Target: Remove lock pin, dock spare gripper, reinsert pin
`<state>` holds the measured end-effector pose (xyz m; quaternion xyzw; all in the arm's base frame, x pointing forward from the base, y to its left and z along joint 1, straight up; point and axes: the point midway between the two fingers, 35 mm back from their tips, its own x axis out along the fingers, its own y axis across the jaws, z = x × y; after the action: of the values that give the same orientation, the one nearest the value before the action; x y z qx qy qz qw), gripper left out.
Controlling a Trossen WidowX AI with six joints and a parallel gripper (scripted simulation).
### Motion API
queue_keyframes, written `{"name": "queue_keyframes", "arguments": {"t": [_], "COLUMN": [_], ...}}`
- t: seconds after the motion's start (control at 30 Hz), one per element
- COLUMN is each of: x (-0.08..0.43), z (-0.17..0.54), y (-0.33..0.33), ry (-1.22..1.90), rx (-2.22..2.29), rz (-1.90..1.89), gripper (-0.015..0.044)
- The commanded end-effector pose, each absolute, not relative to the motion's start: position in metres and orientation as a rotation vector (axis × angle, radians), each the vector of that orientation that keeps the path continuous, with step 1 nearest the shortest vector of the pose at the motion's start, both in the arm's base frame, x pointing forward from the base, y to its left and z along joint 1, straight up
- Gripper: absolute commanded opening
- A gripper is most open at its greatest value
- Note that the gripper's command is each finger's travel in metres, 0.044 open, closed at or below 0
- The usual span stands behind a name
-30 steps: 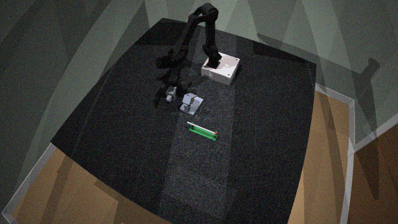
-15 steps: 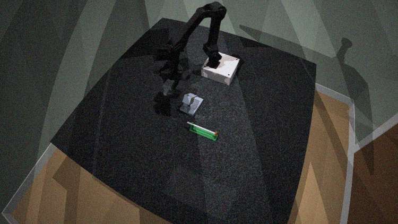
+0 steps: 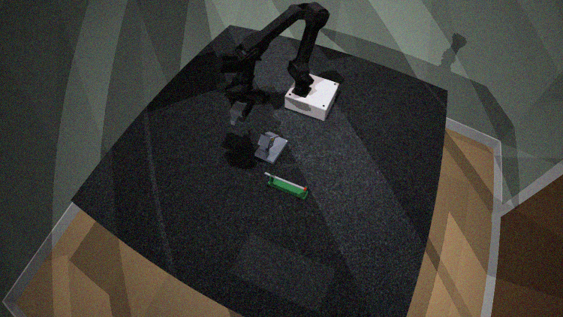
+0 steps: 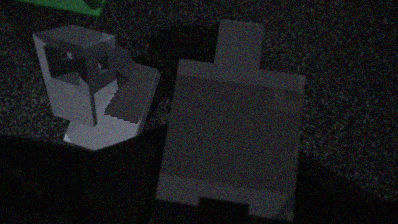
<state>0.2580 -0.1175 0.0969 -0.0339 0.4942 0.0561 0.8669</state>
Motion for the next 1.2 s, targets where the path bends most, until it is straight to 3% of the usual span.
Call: {"name": "queue_keyframes", "arguments": {"t": [0.0, 1.17], "x": [0.258, 0.255], "z": [0.096, 0.105], "y": [-0.118, -0.042], "ry": [1.035, 1.503], "rx": [-0.071, 0.102], "rz": [0.118, 0.138], "gripper": [0.0, 0.0]}}
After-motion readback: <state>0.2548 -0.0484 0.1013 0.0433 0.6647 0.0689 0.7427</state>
